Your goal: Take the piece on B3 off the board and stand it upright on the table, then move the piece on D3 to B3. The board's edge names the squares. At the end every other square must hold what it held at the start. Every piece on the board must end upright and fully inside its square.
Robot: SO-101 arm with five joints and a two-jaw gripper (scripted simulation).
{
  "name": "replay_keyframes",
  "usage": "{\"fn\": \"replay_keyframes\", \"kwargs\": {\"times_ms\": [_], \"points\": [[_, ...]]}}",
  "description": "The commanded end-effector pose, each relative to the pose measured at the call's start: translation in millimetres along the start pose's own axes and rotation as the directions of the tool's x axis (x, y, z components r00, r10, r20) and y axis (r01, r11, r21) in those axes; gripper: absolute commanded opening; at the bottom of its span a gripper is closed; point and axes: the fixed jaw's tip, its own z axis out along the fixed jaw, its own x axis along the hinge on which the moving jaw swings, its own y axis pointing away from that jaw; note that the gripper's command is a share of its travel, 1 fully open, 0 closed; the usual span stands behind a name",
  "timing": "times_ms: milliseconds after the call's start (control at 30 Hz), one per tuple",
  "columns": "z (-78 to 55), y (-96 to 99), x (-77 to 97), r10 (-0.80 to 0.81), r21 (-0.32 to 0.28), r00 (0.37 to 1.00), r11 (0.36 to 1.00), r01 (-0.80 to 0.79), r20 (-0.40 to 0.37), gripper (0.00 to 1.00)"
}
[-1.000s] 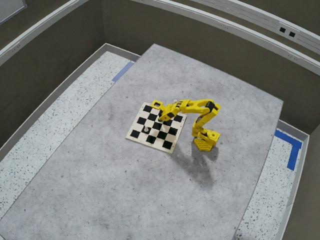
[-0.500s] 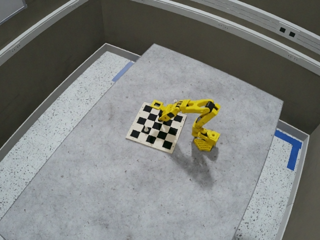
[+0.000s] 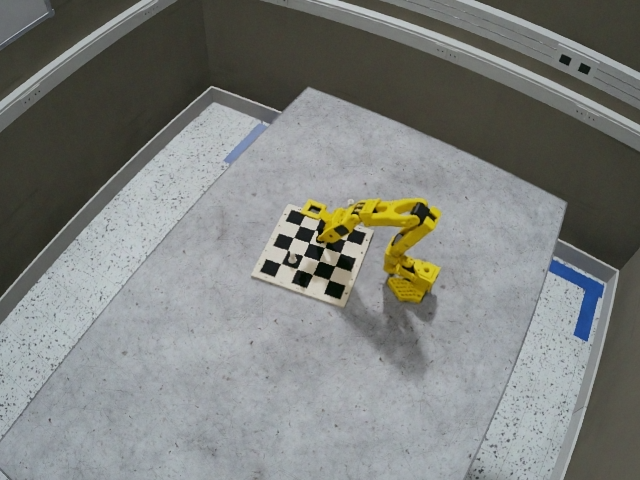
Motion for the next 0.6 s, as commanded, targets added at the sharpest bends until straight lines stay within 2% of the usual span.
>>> {"fn": "replay_keyframes", "kwargs": {"times_ms": [0, 567], "points": [[-0.8, -1.0, -0.8, 0.003, 0.002, 1.0, 1.0, -0.003, -0.003, 0.1], [-1.6, -3.5, -4.8, 0.013, 0.008, 1.0, 1.0, -0.013, -0.003, 0.1]]}}
